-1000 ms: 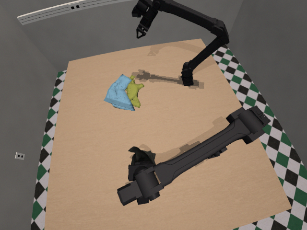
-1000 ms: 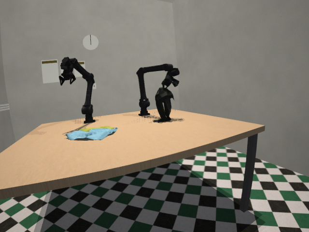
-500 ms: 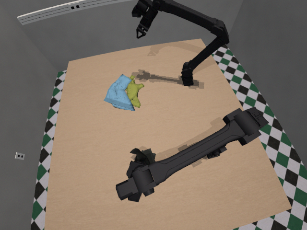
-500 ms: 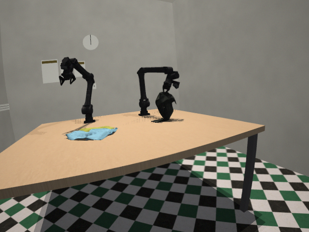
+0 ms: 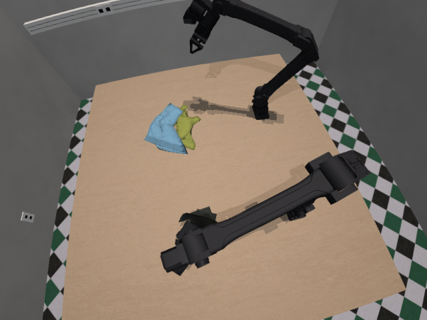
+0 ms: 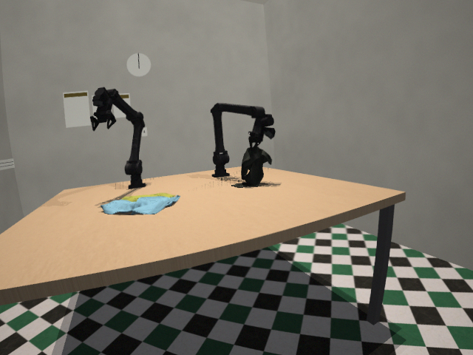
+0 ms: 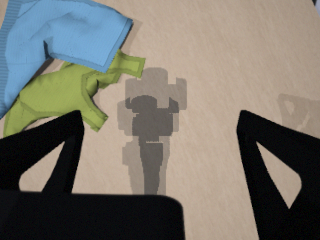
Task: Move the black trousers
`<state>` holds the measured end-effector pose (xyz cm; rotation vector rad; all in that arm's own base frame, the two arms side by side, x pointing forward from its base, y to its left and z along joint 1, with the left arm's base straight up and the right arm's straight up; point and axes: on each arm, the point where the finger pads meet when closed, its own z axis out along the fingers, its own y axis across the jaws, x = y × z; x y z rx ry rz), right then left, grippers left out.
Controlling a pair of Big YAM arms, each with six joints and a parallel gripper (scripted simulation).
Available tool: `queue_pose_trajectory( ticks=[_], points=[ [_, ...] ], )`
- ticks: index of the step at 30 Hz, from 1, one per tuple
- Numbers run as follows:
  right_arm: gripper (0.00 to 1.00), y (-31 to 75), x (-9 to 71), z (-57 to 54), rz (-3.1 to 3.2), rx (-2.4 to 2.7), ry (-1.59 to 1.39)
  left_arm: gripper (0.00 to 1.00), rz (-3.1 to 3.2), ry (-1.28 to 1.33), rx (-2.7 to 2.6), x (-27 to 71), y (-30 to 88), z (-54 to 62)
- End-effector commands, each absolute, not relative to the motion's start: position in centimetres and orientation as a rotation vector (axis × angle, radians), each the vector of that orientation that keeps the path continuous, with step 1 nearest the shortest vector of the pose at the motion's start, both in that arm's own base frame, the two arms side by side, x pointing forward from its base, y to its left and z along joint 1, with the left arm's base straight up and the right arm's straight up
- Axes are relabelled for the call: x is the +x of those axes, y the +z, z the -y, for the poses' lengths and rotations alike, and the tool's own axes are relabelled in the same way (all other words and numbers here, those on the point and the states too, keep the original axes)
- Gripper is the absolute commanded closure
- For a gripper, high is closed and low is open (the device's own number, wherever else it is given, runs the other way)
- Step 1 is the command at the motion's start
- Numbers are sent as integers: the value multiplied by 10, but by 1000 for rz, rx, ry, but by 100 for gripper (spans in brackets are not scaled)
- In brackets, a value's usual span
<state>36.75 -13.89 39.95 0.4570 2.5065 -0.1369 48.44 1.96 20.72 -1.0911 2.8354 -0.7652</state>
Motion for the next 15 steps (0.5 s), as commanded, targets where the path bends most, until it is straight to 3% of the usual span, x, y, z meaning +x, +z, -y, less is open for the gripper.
queue_pose_trajectory(
  ticks=[1,15],
  points=[
    [8,437,376,135,-2437,433,-137,100,-2880,-740,-869,491,196,-14],
    [8,437,376,135,-2437,433,-137,100,-2949,-593,-413,498,170,-14]
  ],
)
